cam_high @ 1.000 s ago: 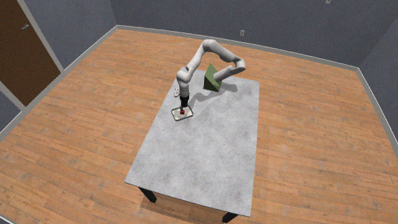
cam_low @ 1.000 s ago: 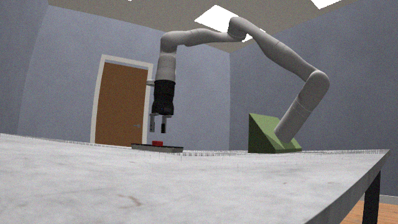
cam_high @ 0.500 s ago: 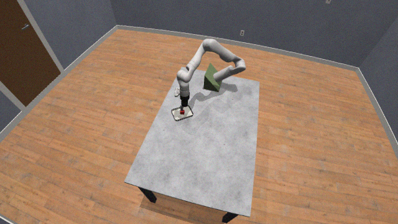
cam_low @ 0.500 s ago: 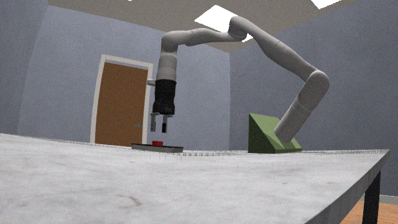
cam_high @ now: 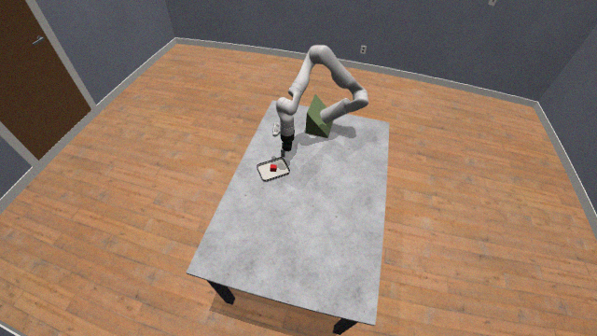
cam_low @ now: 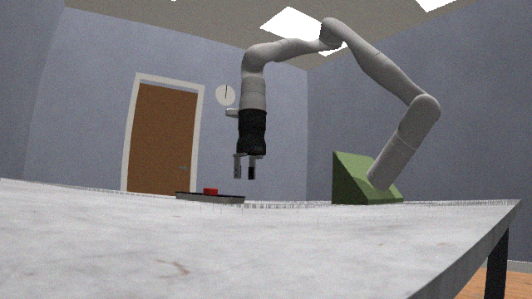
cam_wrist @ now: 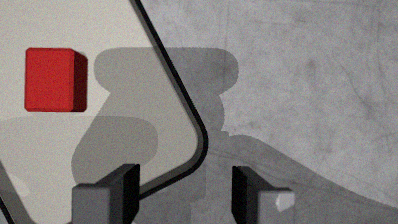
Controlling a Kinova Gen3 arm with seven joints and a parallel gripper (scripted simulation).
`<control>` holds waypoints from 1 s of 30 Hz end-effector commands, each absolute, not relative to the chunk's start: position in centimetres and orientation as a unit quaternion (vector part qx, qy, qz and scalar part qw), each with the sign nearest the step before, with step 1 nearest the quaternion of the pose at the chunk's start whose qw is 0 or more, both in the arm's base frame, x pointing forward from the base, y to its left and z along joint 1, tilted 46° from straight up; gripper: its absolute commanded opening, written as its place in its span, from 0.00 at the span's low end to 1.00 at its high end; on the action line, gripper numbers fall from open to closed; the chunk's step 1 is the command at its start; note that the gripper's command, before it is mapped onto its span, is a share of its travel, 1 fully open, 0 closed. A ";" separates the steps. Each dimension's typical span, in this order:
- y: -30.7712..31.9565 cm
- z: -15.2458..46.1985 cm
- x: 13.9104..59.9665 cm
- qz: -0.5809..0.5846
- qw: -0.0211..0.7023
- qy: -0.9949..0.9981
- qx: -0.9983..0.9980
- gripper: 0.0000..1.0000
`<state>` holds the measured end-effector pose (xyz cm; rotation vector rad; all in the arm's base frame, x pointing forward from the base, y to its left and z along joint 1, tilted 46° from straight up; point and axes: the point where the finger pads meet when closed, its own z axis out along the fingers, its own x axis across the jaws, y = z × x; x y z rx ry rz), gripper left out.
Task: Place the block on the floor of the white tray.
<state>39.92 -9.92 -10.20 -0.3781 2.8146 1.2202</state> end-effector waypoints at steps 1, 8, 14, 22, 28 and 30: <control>-9.4 -9.1 36.7 0.388 0.033 0.913 -0.120 0.88; -8.2 -7.7 31.8 0.388 0.033 0.913 -0.120 0.88; -8.1 -7.6 31.2 0.388 0.033 0.913 -0.120 0.88; -8.1 -7.6 31.2 0.388 0.033 0.913 -0.120 0.88; -8.1 -7.6 31.2 0.388 0.033 0.913 -0.120 0.88; -8.1 -7.6 31.2 0.388 0.033 0.913 -0.120 0.88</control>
